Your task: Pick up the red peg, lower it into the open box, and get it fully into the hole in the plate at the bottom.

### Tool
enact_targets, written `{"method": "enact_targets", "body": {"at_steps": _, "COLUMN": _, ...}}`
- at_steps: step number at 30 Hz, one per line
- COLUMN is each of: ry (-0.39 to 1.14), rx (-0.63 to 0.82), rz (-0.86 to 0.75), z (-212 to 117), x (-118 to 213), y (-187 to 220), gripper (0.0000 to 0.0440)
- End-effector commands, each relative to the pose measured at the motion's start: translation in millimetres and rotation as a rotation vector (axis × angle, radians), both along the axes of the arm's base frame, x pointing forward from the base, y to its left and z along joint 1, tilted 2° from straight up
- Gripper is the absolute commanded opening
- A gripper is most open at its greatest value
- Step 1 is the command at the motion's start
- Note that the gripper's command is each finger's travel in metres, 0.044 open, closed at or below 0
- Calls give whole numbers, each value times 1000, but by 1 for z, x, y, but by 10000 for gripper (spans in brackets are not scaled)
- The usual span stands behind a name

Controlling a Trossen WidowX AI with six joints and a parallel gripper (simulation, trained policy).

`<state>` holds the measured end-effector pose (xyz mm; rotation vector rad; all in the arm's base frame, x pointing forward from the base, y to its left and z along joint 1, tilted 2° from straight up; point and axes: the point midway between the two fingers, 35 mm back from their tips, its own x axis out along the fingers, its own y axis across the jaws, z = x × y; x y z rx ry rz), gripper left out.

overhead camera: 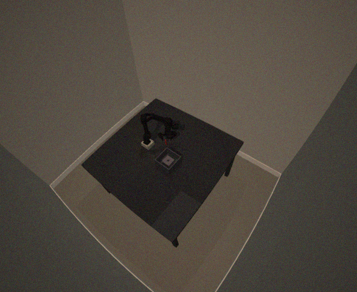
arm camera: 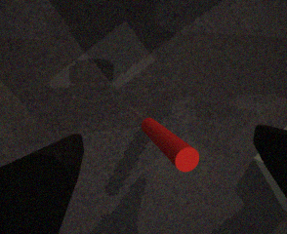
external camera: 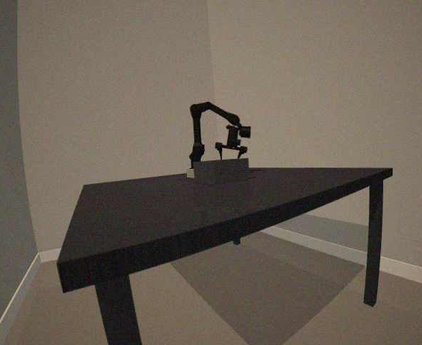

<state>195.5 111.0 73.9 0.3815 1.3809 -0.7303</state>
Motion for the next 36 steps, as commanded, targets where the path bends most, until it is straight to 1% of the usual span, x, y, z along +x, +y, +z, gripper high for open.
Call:
{"method": "enact_targets", "body": {"at_steps": 1, "ry": 14, "rx": -3, "rz": 8, "z": -16, "x": -3, "y": 0, "gripper": 440}}
{"method": "enact_targets", "body": {"at_steps": 8, "ry": 9, "rx": 7, "rz": 20, "z": -45, "x": -5, "y": -1, "gripper": 439}}
{"method": "enact_targets", "body": {"at_steps": 10, "ry": 16, "rx": 8, "rz": 23, "z": -51, "x": -6, "y": -2, "gripper": 422}}
{"method": "enact_targets", "body": {"at_steps": 11, "ry": 21, "rx": 8, "rz": 24, "z": -54, "x": -7, "y": -2, "gripper": 402}}
{"method": "enact_targets", "body": {"at_steps": 16, "ry": 50, "rx": 5, "rz": 16, "z": -66, "x": -11, "y": -5, "gripper": 271}}
{"method": "enact_targets", "body": {"at_steps": 24, "ry": 94, "rx": -11, "rz": 1, "z": -73, "x": -15, "y": -8, "gripper": 61}}
{"method": "enact_targets", "body": {"at_steps": 26, "ry": 105, "rx": -20, "rz": 1, "z": -74, "x": -16, "y": -9, "gripper": 18}}
{"method": "enact_targets", "body": {"at_steps": 31, "ry": 62, "rx": -52, "rz": 18, "z": -55, "x": -4, "y": -16, "gripper": 0}}
{"method": "enact_targets", "body": {"at_steps": 36, "ry": 25, "rx": -73, "rz": 21, "z": -32, "x": 5, "y": -23, "gripper": 0}}
